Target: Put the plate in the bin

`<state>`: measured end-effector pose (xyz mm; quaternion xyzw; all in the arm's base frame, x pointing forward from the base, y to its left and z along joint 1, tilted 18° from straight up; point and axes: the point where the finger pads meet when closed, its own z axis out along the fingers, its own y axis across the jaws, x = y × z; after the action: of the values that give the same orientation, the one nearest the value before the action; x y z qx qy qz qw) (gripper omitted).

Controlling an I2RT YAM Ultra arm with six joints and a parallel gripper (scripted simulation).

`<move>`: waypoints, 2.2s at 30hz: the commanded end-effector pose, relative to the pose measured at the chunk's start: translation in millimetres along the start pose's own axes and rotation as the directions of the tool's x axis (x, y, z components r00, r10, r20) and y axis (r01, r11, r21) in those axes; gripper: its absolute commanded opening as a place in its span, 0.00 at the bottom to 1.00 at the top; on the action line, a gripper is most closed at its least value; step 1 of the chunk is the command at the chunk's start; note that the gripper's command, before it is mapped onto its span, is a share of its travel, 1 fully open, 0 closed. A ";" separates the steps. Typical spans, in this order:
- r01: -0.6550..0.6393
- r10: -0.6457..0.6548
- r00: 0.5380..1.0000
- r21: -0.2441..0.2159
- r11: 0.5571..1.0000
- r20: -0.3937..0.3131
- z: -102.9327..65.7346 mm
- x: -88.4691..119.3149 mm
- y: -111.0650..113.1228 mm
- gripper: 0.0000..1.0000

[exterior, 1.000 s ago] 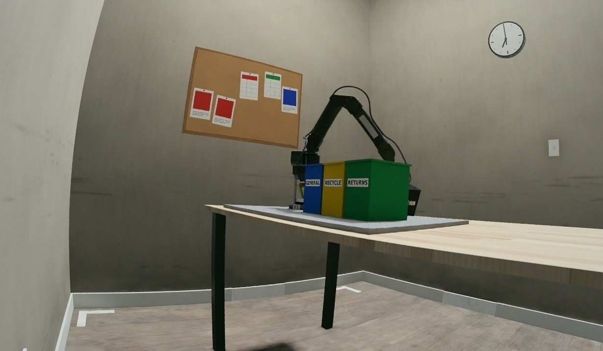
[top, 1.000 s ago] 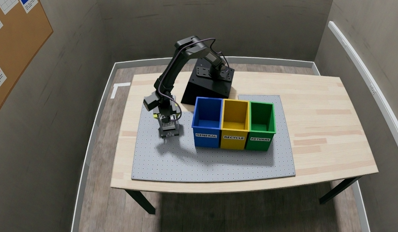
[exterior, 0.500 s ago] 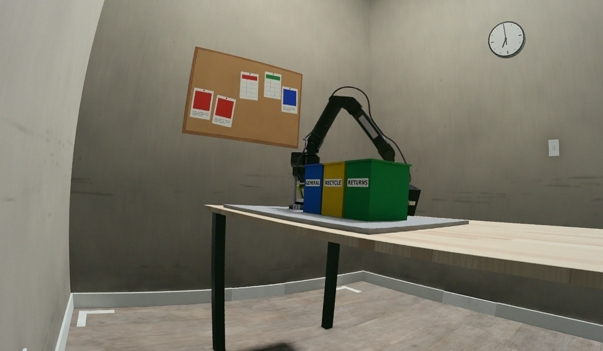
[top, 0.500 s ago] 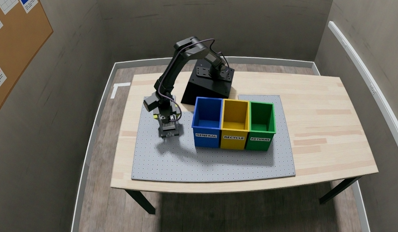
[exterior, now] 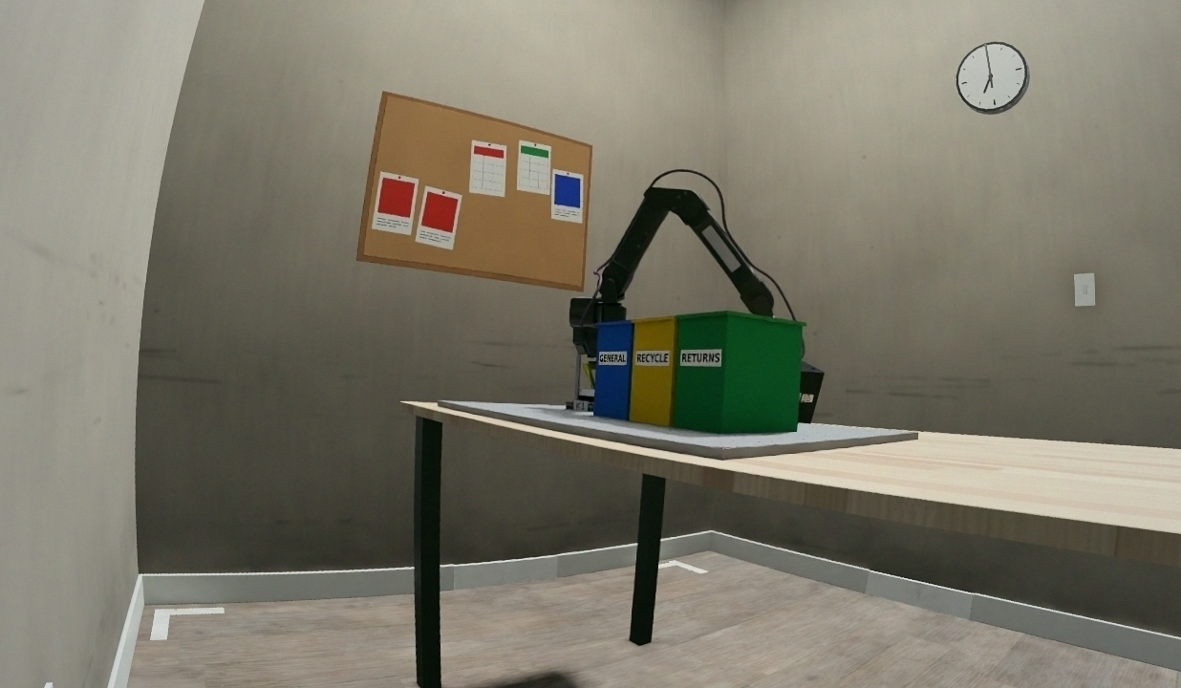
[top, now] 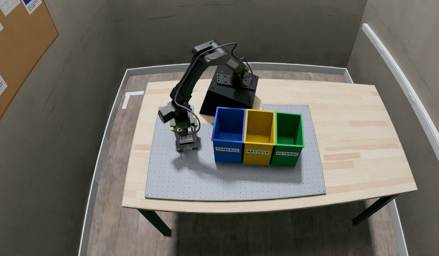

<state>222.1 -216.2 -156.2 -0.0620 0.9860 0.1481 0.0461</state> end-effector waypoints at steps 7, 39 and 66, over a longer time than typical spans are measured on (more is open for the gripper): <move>-0.001 0.001 1.000 0.012 1.000 0.017 -3.2 -2.9 -2.7 0.00; 0.003 -0.004 0.999 0.032 0.999 0.039 -42.6 -7.4 -10.0 0.00; 0.003 -0.004 0.999 0.033 0.999 0.038 -81.4 -5.9 -8.6 0.00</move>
<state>217.3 -233.3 -100.4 -0.0617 0.9864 0.1441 0.0496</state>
